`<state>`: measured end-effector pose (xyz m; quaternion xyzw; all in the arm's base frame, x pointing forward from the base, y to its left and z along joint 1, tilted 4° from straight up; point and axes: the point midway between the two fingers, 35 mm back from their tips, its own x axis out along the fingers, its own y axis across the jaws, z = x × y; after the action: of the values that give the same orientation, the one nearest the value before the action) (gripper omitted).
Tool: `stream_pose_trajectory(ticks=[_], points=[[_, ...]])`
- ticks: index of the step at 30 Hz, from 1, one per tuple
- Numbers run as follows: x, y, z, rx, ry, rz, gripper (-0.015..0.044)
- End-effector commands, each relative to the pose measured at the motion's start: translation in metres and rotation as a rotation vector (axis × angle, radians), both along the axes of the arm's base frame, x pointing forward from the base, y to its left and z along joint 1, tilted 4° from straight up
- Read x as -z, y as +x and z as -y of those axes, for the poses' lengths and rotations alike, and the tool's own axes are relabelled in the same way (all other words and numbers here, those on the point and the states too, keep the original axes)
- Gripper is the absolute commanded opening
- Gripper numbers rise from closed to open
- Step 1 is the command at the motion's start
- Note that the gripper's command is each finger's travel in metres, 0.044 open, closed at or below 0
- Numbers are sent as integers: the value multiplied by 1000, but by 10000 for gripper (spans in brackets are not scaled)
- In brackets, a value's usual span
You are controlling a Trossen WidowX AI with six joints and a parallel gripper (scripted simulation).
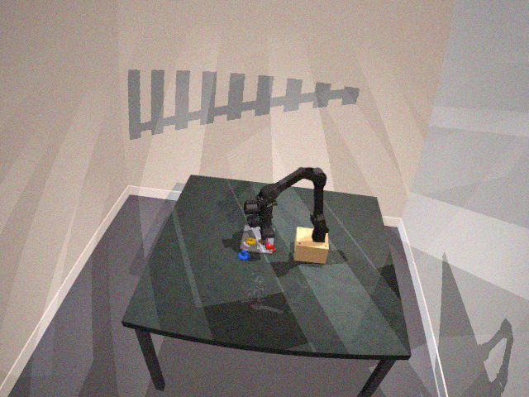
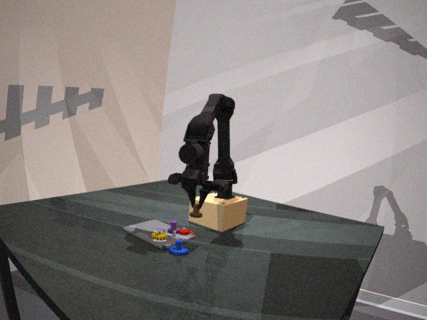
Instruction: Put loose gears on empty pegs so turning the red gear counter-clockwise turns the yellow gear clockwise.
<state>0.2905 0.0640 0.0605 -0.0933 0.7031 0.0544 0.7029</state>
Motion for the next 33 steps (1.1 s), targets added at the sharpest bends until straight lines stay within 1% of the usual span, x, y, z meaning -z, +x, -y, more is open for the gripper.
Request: stream_pose_trajectory(ticks=[1,33], points=[[2,3,8,-3,-6,2,0],[24,16,79,1,-15,2,0]])
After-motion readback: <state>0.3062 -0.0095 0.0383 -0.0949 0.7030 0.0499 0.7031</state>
